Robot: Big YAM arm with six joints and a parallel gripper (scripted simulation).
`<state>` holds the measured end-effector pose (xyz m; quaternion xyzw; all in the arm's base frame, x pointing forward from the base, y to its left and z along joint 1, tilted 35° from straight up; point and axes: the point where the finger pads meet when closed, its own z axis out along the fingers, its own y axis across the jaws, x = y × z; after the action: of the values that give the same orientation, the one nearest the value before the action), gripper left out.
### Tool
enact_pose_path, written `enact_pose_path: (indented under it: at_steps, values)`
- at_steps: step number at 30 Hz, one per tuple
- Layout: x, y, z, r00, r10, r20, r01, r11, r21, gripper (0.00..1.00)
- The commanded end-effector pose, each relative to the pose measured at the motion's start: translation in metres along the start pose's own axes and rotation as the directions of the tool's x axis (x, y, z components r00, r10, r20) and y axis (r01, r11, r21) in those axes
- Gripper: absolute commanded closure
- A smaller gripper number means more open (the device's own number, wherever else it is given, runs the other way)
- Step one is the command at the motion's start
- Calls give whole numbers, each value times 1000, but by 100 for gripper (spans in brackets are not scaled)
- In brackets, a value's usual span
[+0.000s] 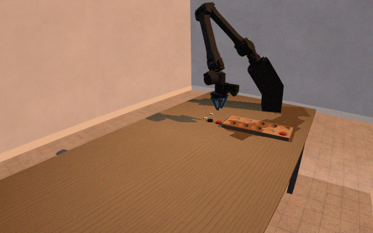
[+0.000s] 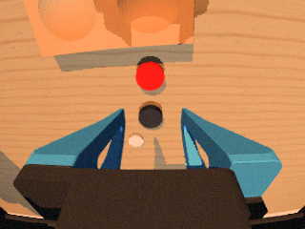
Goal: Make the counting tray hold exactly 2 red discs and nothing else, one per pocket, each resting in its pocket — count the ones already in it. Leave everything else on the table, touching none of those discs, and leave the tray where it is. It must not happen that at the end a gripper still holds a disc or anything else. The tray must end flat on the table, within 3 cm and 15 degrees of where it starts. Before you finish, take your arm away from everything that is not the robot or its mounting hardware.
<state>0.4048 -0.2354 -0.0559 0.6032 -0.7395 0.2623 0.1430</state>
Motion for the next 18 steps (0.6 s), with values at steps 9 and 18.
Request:
enact_pose_path:
  at_steps: [9, 18]
  values:
    - [8, -7, 18, 1000, 9, -4, -9, 1000, 8, 55]
    - [7, -4, 33, 1000, 6, -3, -6, 1000, 4, 55]
